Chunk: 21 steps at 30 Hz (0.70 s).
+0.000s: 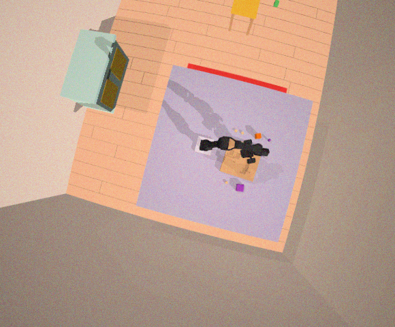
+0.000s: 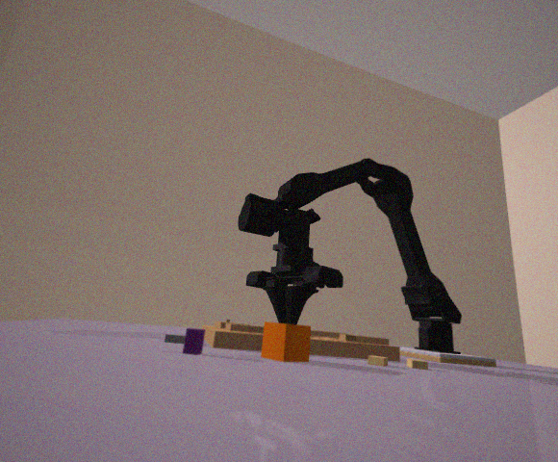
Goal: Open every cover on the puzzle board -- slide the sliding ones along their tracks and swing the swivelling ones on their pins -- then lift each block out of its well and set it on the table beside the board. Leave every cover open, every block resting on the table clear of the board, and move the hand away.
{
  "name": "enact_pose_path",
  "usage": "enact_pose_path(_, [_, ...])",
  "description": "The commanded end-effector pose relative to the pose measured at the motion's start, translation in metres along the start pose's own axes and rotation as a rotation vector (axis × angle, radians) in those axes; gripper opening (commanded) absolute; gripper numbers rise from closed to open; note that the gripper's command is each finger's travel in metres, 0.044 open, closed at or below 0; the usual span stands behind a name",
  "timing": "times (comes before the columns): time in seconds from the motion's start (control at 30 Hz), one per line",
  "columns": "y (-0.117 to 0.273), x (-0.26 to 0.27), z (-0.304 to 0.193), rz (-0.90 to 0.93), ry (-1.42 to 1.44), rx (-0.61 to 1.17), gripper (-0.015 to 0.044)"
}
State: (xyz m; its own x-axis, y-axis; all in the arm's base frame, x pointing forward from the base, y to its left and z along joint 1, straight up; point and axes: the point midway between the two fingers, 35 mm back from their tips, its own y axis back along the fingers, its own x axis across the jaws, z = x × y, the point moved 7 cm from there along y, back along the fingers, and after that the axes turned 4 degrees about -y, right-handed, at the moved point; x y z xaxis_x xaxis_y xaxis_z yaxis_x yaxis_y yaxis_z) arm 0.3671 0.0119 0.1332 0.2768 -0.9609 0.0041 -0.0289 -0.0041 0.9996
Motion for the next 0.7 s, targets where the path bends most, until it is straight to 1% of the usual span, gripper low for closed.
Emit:
enact_pose_path(0.0, [0.019,0.001,-0.002,0.004,-0.001,0.008,0.0144])
enact_pose_path(0.17, [0.043,0.001,-0.001,0.005,-0.002,0.008,0.0144])
enact_pose_path(0.27, [0.050,0.001,-0.001,0.006,-0.002,0.008,0.0144])
enact_pose_path(0.43, [0.048,0.001,-0.001,0.006,-0.002,0.008,0.0144])
enact_pose_path(0.67, [0.033,0.002,-0.001,0.006,-0.002,0.008,0.0144])
